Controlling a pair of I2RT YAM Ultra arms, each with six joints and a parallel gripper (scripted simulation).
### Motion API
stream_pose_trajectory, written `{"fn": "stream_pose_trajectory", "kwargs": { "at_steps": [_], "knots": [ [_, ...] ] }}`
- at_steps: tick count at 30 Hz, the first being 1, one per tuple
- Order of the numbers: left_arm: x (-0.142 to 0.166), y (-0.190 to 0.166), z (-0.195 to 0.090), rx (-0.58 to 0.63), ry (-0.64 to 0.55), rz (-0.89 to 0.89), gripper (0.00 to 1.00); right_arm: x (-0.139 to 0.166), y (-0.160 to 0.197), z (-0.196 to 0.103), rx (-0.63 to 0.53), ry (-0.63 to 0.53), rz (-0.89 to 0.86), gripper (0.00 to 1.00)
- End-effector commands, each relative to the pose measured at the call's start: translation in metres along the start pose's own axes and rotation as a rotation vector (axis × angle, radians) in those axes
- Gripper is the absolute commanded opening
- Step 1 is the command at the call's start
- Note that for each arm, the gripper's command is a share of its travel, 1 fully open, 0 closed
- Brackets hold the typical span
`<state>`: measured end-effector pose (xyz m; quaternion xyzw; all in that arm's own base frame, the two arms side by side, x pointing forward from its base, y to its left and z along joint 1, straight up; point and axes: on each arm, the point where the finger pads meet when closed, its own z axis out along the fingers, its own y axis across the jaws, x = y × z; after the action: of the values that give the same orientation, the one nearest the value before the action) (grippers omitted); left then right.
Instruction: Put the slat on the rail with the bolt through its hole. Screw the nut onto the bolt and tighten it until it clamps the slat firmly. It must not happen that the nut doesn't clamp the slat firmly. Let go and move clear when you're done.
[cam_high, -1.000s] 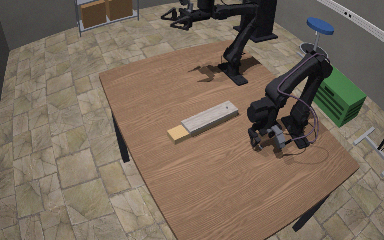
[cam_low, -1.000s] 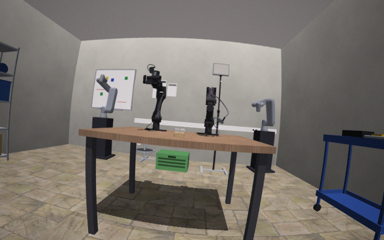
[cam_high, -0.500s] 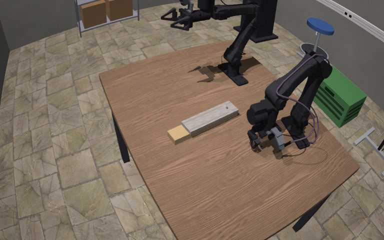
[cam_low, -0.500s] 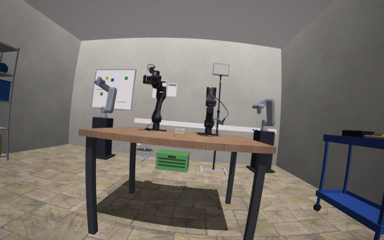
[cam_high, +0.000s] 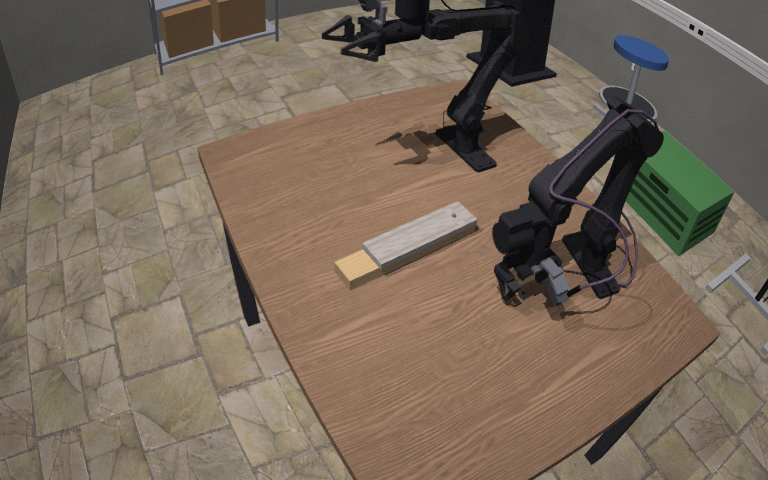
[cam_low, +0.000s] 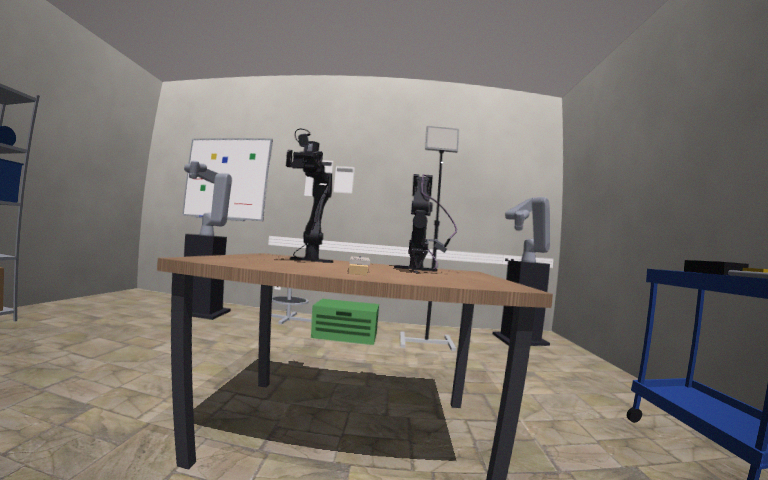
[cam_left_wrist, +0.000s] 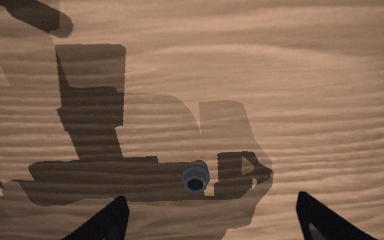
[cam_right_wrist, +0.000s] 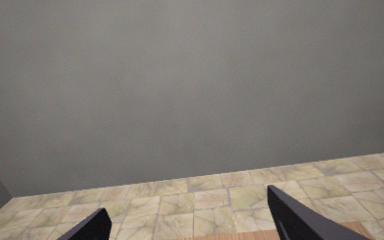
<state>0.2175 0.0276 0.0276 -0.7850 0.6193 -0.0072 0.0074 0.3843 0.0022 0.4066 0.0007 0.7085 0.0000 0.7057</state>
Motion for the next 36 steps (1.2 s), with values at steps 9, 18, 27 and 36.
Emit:
{"fn": "stream_pose_trajectory", "kwargs": {
  "at_steps": [9, 18, 27, 36],
  "knots": [
    [-0.003, 0.005, 0.013, -0.018, -0.002, -0.013, 1.0, -0.005, -0.001, -0.004, -0.001, -0.016, -0.001, 1.0],
    [-0.003, 0.005, 0.018, -0.019, -0.002, -0.014, 1.0, -0.005, -0.001, -0.004, -0.001, -0.016, -0.001, 1.0],
    [-0.002, 0.004, 0.021, -0.012, -0.001, -0.01, 0.89, -0.005, -0.001, -0.004, -0.001, -0.016, -0.001, 1.0],
    [0.0, -0.002, 0.014, 0.009, 0.001, 0.0, 0.39, -0.005, -0.001, -0.004, -0.001, -0.016, -0.001, 1.0]
  ]
}}
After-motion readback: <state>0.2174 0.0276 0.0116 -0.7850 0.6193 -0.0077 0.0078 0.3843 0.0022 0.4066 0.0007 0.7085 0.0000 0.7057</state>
